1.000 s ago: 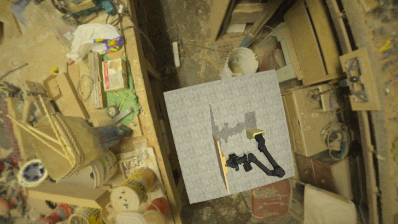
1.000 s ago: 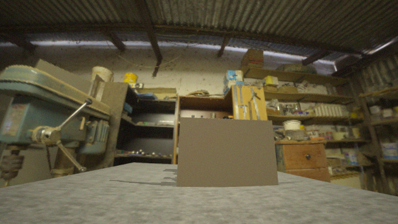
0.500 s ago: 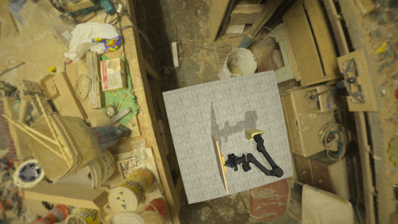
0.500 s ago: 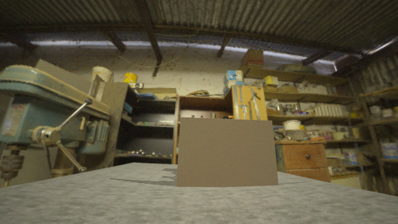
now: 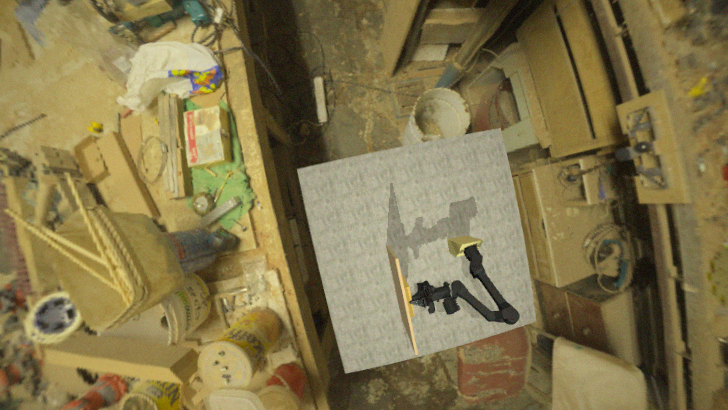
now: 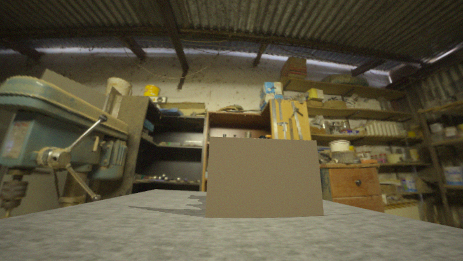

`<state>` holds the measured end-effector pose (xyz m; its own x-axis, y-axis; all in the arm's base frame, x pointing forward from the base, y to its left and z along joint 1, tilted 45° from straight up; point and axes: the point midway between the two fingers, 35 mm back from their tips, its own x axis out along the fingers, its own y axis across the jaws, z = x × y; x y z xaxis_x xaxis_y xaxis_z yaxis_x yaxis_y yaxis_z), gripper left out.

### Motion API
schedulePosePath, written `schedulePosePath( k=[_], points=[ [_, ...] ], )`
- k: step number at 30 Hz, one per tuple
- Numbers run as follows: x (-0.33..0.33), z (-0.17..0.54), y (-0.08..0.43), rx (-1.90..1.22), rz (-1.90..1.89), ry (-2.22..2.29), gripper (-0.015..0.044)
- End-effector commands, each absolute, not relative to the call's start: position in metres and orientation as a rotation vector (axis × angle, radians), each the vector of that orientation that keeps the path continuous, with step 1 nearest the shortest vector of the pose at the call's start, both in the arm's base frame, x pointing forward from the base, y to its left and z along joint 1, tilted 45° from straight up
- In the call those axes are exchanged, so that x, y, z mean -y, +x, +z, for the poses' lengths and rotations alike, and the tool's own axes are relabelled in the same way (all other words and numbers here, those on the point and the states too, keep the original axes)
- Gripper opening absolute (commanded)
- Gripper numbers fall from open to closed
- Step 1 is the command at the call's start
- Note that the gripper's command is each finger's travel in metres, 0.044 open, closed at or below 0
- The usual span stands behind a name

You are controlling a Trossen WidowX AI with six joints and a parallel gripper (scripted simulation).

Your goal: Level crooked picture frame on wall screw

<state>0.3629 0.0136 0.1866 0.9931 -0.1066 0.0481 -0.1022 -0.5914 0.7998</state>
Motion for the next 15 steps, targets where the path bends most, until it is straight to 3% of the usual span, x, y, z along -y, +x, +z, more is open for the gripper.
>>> schedulePosePath(
  k=[1, 15],
  points=[
    [-0.0115, 0.1893, 0.3628, 0.151, -0.002, 2.213, 0.0000],
    [-0.0087, 0.1930, 0.3624, 0.151, -0.002, 2.213, 0.0000]
  ],
)
